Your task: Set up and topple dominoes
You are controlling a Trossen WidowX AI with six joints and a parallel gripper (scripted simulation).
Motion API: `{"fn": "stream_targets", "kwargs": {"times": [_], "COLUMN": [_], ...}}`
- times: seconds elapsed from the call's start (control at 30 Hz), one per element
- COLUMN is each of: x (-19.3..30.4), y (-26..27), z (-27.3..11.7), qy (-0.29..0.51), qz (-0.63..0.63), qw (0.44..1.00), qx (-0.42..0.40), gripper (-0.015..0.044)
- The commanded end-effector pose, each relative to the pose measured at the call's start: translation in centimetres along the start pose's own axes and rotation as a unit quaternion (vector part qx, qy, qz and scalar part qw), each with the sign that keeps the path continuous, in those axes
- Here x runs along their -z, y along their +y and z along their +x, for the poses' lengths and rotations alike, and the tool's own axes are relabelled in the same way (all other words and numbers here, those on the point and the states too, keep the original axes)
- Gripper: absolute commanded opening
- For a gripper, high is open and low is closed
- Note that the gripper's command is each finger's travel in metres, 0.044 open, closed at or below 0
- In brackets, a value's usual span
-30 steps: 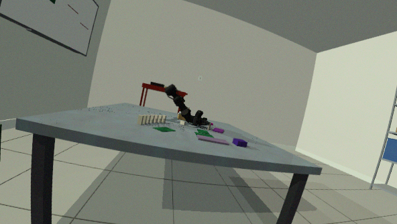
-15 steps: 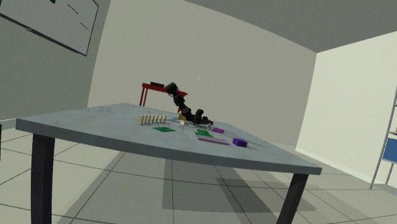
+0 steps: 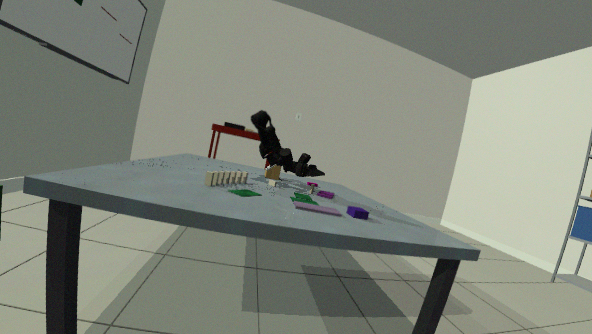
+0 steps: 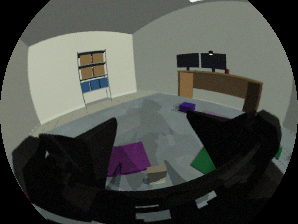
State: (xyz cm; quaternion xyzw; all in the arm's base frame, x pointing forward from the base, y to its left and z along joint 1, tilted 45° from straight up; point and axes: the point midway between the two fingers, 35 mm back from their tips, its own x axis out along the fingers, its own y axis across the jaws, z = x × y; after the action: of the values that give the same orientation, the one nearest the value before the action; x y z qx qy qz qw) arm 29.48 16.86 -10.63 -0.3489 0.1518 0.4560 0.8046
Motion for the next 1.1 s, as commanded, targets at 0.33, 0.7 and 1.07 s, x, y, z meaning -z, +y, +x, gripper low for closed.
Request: {"fn": "stream_targets", "kwargs": {"times": [0.33,0.7,1.07], "x": [3.1,0.6,-3.4], "y": [0.9,1.6,0.1], "z": [7.5,4.3,0.2], "qy": [0.286,0.597,0.698], "qz": [0.151,0.1,0.011], "qw": [0.944,0.796,0.716], "qx": [-0.062,-0.024,0.015], "gripper": [0.044,0.044,0.044]}}
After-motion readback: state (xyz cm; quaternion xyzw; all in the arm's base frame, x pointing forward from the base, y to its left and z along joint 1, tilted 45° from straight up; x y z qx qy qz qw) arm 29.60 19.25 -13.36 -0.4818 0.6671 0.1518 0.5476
